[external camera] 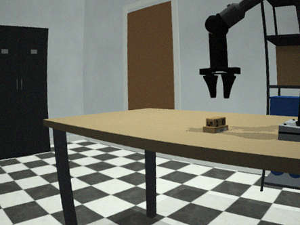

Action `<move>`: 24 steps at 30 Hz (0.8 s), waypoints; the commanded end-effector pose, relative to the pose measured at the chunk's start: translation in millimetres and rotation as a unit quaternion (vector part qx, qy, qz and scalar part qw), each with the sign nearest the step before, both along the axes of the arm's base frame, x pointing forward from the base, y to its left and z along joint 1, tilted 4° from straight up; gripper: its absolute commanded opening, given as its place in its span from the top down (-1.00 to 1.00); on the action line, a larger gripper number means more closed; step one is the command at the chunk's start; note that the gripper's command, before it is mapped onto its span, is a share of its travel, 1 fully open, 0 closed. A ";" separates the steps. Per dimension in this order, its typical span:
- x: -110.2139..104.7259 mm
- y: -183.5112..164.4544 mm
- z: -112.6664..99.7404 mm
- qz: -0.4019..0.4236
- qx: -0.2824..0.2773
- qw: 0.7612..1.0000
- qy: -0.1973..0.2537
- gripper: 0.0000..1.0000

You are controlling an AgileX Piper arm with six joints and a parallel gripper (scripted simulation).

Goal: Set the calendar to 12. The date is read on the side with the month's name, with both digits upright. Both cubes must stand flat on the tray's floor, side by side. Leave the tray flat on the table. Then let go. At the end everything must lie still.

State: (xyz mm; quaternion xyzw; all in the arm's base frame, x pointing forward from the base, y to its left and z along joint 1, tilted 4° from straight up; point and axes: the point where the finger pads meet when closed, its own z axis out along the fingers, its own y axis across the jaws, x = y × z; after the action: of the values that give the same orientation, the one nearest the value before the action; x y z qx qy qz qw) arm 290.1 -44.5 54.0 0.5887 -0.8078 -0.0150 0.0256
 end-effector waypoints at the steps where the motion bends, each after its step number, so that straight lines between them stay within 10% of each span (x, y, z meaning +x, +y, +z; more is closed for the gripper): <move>1: -1.0 0.2 -2.8 0.002 -0.002 1.000 0.002 -0.28; 24: -1.4 -0.7 -33.7 0.002 -0.003 1.000 0.002 -0.28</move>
State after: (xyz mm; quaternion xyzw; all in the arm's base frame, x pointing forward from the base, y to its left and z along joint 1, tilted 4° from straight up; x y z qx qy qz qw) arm 289.9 -44.9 23.0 0.5908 -0.8063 -0.0127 0.0272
